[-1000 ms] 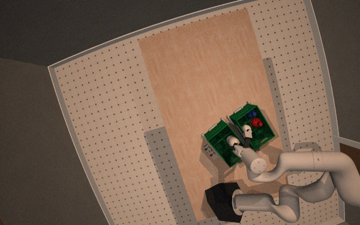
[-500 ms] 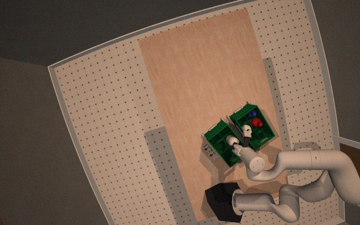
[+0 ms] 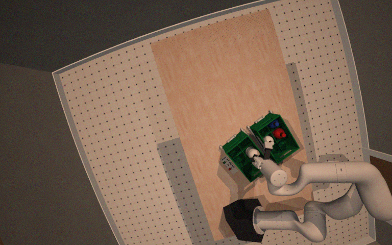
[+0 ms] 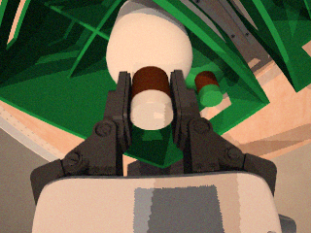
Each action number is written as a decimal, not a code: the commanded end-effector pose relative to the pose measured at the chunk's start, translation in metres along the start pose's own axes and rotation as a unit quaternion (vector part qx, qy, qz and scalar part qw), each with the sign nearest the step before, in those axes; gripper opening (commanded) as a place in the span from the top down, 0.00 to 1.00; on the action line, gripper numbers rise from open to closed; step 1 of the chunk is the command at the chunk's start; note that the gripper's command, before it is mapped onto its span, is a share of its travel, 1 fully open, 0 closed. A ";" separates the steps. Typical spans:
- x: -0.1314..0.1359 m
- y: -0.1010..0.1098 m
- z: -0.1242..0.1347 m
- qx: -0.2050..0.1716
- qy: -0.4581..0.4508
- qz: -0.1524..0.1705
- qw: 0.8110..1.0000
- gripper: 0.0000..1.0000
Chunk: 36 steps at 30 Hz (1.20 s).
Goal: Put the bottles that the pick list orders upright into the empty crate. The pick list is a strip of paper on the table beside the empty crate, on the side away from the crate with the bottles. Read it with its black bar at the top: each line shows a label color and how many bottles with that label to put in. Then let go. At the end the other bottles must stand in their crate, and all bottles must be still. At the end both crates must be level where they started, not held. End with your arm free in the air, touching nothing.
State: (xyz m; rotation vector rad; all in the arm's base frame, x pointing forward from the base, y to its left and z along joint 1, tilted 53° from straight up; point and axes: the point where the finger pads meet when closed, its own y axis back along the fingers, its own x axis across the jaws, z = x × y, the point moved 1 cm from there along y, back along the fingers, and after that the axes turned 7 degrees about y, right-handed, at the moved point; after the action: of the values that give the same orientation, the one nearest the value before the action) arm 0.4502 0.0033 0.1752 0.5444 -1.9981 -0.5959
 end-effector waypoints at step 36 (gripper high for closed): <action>0.000 -0.036 0.000 0.000 0.000 0.000 1.000 1.00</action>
State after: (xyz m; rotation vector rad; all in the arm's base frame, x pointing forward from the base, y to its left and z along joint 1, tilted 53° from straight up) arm 0.4545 -0.0217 0.1557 0.5444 -1.9981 -0.5959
